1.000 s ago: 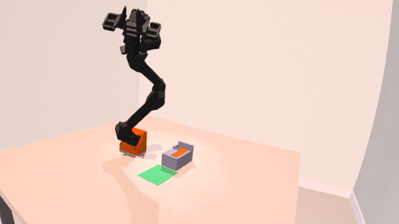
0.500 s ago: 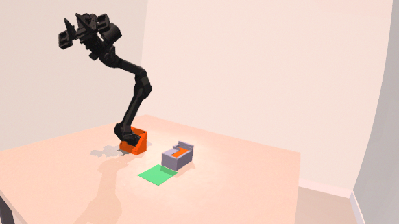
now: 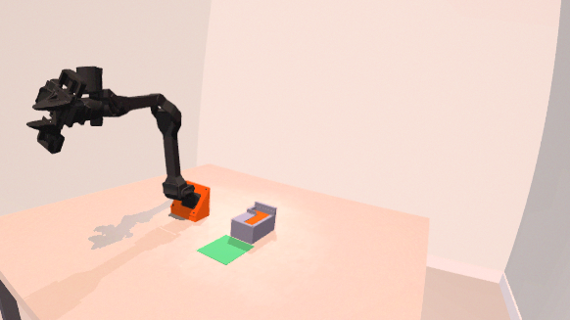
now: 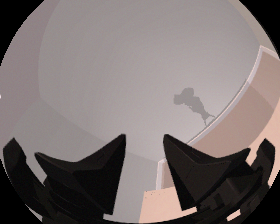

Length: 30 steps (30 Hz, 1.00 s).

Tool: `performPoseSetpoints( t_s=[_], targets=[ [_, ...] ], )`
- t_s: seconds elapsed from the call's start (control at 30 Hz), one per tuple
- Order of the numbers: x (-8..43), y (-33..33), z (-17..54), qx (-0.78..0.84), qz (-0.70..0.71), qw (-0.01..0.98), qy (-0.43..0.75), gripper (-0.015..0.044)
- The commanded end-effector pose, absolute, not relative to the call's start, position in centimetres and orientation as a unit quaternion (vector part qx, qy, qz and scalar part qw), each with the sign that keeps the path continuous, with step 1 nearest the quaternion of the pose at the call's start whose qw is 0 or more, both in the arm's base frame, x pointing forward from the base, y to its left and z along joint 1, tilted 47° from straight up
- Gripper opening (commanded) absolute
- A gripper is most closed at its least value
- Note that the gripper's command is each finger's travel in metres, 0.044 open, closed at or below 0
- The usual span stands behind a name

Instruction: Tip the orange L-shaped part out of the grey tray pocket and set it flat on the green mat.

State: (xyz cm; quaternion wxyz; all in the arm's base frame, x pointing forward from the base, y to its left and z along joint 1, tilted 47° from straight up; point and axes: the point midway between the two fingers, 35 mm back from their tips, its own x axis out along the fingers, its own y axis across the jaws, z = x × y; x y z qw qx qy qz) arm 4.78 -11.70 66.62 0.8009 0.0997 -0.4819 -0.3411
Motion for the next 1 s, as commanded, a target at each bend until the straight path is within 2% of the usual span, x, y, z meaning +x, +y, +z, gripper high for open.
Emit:
performPoseSetpoints(
  t_s=[0.0, 0.2, 0.47, 0.73, 0.97],
  targets=[
    [7.9, -17.3, 63.7, 0.187, -0.337, 0.815, -0.433, 0.018],
    [14.0, -22.9, 58.5, 0.309, -0.333, 0.819, -0.35, 0.018],
    [24.6, -23.0, 50.7, 0.428, -0.295, 0.831, -0.196, 0.018],
    [33.6, -20.0, 41.6, 0.476, -0.297, 0.827, -0.027, 0.018],
    [39.0, -14.6, 32.7, 0.469, -0.302, 0.819, 0.136, 0.018]
  ],
)
